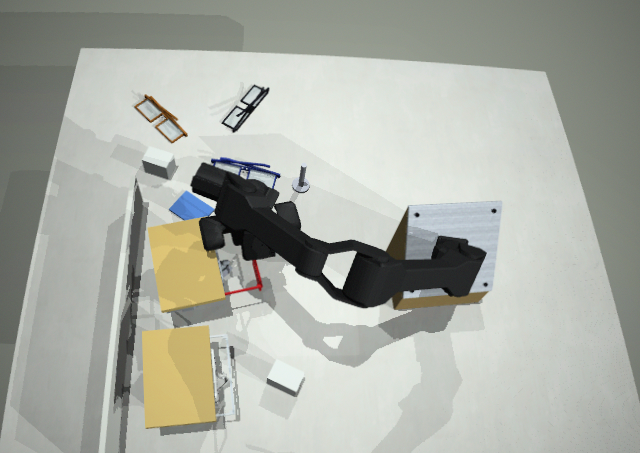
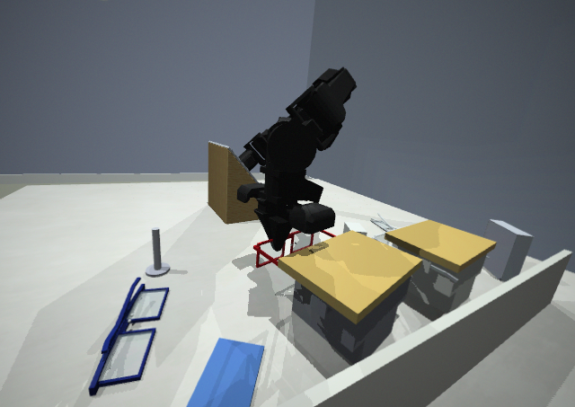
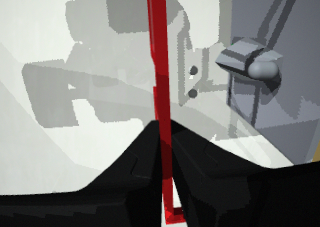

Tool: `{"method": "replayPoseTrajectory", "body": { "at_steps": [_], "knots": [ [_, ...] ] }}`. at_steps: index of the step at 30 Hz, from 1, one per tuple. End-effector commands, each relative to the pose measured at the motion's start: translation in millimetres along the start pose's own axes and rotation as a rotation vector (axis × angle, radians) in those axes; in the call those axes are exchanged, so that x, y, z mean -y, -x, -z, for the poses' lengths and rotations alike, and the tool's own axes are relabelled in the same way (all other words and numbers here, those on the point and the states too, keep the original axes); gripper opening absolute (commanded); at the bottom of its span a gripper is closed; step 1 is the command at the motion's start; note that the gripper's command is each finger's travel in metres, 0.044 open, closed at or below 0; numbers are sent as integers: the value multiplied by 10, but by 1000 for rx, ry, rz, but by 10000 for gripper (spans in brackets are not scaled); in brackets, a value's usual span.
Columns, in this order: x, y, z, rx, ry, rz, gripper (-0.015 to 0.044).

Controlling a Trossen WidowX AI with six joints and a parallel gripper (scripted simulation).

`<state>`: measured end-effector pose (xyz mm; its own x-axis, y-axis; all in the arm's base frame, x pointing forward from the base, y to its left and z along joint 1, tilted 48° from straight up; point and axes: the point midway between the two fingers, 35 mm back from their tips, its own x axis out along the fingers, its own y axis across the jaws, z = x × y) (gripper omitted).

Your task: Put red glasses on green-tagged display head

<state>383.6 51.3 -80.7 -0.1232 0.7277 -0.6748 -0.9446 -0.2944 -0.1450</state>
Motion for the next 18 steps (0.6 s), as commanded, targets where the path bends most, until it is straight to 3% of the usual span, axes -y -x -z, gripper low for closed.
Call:
{"method": "replayPoseTrajectory", "body": {
  "at_steps": [1, 18],
  "knots": [
    [69, 4, -5, 5, -5, 5, 0],
    [293, -10, -7, 5, -4, 6, 0]
  ]
}}
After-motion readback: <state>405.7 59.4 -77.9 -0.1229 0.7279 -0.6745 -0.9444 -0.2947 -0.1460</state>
